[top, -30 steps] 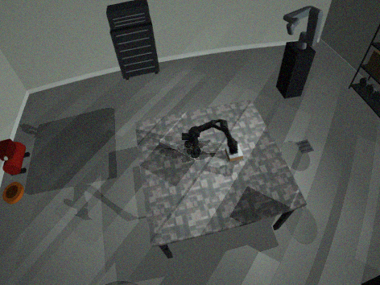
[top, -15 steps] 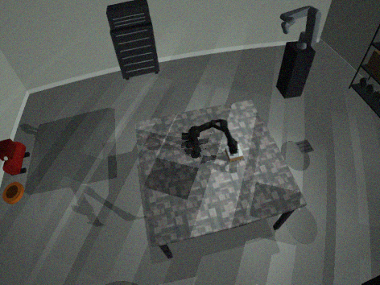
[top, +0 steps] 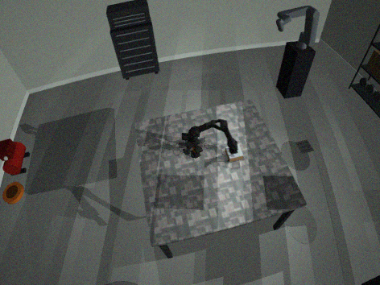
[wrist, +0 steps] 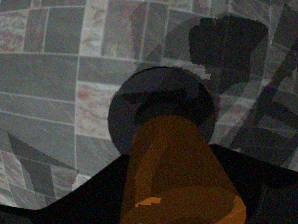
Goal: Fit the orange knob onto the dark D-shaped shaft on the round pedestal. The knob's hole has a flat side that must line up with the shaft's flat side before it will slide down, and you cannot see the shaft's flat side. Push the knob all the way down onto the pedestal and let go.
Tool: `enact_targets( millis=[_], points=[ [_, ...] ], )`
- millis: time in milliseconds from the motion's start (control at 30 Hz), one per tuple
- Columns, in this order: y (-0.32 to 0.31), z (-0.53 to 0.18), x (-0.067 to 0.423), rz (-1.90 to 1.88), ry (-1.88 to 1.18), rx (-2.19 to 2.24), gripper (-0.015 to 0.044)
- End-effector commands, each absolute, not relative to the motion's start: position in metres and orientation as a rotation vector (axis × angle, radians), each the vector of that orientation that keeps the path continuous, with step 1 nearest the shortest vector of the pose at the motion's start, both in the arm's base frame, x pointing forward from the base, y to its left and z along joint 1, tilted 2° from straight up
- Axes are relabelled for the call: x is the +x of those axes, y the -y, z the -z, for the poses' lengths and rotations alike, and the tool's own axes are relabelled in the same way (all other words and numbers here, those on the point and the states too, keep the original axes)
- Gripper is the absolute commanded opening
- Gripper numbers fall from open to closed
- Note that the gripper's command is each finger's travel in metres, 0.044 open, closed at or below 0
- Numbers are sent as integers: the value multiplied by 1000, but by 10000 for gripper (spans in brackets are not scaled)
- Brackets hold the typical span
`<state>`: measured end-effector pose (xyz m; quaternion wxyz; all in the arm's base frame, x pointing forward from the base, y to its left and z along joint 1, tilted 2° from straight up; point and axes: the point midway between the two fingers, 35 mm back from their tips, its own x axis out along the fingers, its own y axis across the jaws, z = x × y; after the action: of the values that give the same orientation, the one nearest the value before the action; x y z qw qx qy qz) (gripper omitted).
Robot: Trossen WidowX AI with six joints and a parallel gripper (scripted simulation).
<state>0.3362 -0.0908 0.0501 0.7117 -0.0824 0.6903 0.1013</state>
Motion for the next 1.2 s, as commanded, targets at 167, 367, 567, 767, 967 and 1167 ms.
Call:
enact_targets(
  millis=[167,367,567,767,967,1167],
  points=[
    [91,-49,336,-231,-1530,-188,0],
    [91,-49,336,-231,-1530,-188,0],
    [91,-49,336,-232,-1530,-188,0],
    [91,-54,337,-231,-1530,-188,0],
    [91,-53,336,-361,-1510,-321,0],
    [91,-50,336,-392,-1505,-354,0]
  ],
)
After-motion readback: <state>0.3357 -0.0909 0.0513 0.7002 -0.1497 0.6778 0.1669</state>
